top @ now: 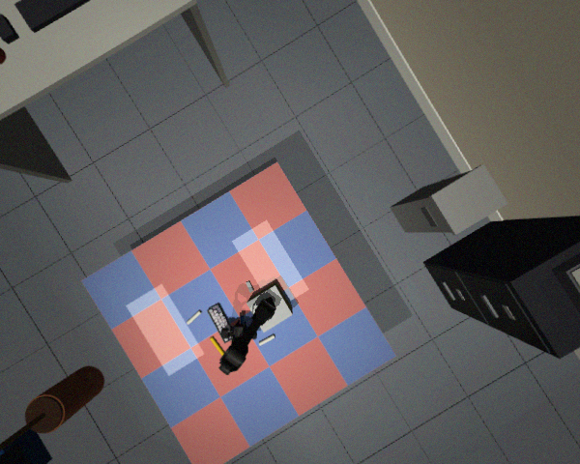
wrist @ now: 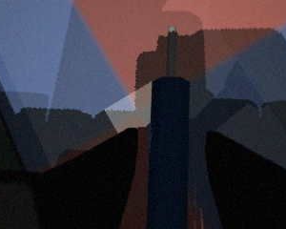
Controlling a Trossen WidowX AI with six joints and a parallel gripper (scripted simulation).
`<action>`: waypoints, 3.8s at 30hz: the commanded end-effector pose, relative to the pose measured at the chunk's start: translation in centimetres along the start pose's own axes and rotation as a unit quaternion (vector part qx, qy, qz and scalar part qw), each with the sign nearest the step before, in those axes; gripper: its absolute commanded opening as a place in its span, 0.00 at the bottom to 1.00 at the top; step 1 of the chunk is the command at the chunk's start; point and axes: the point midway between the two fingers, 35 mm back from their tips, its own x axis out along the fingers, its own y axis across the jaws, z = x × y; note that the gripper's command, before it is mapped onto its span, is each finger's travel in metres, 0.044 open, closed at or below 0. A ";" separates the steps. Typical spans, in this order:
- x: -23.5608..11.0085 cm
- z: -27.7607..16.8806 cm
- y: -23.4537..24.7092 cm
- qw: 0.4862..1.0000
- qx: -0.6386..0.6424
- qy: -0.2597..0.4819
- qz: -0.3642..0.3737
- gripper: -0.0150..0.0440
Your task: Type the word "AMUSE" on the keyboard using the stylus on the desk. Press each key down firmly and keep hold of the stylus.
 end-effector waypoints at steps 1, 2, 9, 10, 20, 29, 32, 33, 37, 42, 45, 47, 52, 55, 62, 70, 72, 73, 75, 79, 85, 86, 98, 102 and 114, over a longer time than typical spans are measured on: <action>0.4 -0.2 0.1 1.000 -0.002 -0.001 0.003 0.51; 0.4 -0.2 0.1 1.000 -0.002 -0.001 0.003 0.51; 0.3 -0.2 0.0 1.000 0.000 0.000 0.000 0.29; 0.3 -0.2 0.0 1.000 0.000 0.000 0.000 0.27; 0.1 -0.1 0.0 1.000 0.000 0.000 0.000 0.25; -3.4 1.9 0.0 1.000 0.000 -0.001 0.000 0.25; -4.0 2.3 0.0 1.000 0.000 -0.001 0.000 0.25; -4.0 2.3 0.0 1.000 0.000 -0.001 0.000 0.25; -3.7 2.2 0.2 1.000 -0.013 -0.003 0.004 0.25; -3.8 2.4 0.8 0.995 -0.093 -0.012 0.015 0.25; -3.8 2.6 1.3 0.989 -0.142 -0.018 0.022 0.25; -3.8 2.6 1.6 0.984 -0.175 -0.023 0.025 0.25; -3.9 2.9 2.3 0.965 -0.256 -0.036 0.033 0.25; -3.9 3.0 2.7 0.951 -0.303 -0.045 0.037 0.25; -4.0 3.4 3.6 0.908 -0.411 -0.067 0.042 0.25; -4.2 3.8 4.7 0.844 -0.526 -0.094 0.041 0.25; -4.2 3.9 5.0 0.825 -0.554 -0.101 0.040 0.25; -4.2 4.0 5.1 0.816 -0.567 -0.105 0.039 0.25; -4.3 4.1 5.4 0.796 -0.594 -0.112 0.037 0.25; -4.4 4.3 6.0 0.754 -0.644 -0.126 0.032 0.25; -4.5 4.7 6.8 0.684 -0.714 -0.146 0.020 0.25; -4.5 4.8 6.9 0.672 -0.725 -0.150 0.018 0.25; -4.9 5.5 8.5 0.512 -0.839 -0.185 -0.019 0.25; -5.0 5.8 9.0 0.454 -0.869 -0.195 -0.035 0.25; -5.5 6.6 10.5 0.270 -0.934 -0.215 -0.090 0.25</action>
